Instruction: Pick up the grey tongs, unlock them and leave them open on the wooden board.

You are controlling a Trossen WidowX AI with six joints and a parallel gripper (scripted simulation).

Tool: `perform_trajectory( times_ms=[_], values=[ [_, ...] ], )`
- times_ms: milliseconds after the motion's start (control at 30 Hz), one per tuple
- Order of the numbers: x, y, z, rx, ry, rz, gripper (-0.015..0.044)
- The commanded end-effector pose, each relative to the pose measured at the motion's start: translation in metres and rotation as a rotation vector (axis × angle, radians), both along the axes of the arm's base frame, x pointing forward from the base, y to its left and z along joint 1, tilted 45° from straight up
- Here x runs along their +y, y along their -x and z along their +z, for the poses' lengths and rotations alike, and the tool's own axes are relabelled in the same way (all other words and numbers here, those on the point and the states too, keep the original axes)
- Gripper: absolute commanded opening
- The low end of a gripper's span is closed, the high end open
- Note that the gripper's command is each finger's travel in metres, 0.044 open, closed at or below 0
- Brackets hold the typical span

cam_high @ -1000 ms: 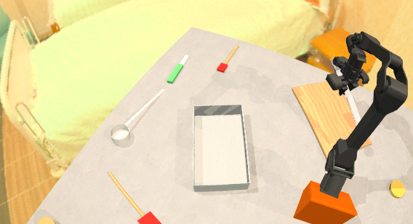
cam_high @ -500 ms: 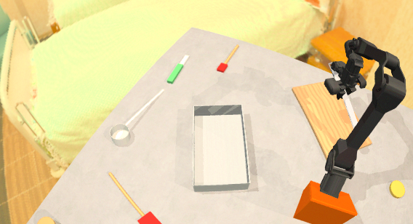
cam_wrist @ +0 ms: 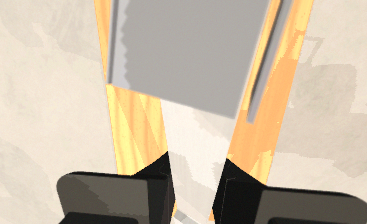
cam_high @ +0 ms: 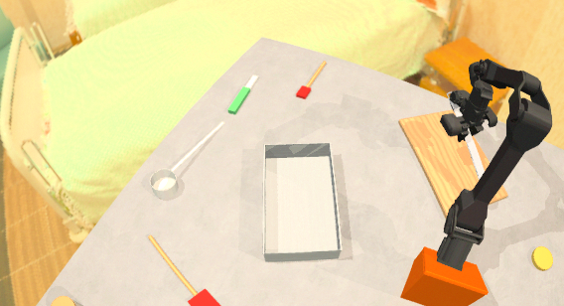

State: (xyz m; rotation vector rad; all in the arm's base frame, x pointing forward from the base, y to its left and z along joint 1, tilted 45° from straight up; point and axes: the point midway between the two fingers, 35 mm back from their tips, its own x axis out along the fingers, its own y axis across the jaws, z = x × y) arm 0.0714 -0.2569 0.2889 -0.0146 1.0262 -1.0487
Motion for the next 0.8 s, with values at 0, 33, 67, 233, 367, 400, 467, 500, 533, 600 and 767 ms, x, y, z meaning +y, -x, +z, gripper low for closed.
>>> perform_trajectory(
  times_ms=[0,33,67,233,367,400,467,500,533,600,767],
  values=[
    [-0.004,0.000,-0.006,0.001,-0.002,0.004,-0.0150],
    [-0.005,0.000,-0.007,0.002,-0.002,0.004,-0.0150],
    [-0.006,0.000,-0.009,0.002,-0.002,0.004,-0.0150],
    [-0.012,-0.001,-0.015,0.002,-0.002,0.004,-0.0150],
    [-0.016,-0.001,-0.020,0.002,-0.001,0.004,-0.0150],
    [-0.017,-0.001,-0.021,0.002,-0.001,0.004,-0.0150],
    [-0.019,-0.001,-0.024,0.002,-0.001,0.004,-0.0150],
    [-0.020,-0.001,-0.025,0.002,-0.001,0.004,-0.0150],
    [-0.021,-0.001,-0.027,0.002,-0.001,0.004,-0.0150],
    [-0.022,0.000,-0.029,0.003,-0.001,0.004,-0.0150],
    [-0.023,0.000,-0.030,0.003,-0.001,0.004,-0.0150]
  ],
)
